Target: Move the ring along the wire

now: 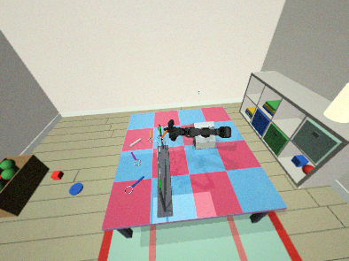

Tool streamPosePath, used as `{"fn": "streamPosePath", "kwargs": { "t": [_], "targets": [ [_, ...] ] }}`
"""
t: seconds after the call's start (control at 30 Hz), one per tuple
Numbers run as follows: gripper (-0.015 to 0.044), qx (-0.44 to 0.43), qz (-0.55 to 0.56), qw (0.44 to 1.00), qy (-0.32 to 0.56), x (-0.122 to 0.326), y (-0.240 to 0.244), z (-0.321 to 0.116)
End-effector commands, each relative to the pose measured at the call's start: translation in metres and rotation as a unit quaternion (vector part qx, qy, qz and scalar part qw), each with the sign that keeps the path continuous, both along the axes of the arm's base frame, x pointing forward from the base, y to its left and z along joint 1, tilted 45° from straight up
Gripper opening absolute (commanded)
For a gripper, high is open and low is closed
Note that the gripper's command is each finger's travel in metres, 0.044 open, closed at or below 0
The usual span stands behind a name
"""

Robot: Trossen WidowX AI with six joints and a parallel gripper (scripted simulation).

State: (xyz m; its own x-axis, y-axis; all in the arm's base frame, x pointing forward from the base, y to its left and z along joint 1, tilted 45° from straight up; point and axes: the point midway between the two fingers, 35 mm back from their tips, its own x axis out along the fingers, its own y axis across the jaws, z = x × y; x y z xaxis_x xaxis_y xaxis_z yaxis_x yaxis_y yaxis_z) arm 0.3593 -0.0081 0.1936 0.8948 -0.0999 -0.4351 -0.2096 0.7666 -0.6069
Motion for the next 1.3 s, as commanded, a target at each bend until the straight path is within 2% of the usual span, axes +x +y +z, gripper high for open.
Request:
{"fn": "streamPosePath", "kwargs": {
  "t": [0.0,0.4,1.27],
  "targets": [
    [-0.015,-0.032,-0.004,0.999,-0.009,0.001,-0.009,0.011],
    [-0.015,-0.115,-0.005,0.993,-0.02,0.003,-0.026,0.031],
    [-0.015,-0.224,-0.006,0.974,-0.035,0.004,-0.043,0.065]
  ]
}}
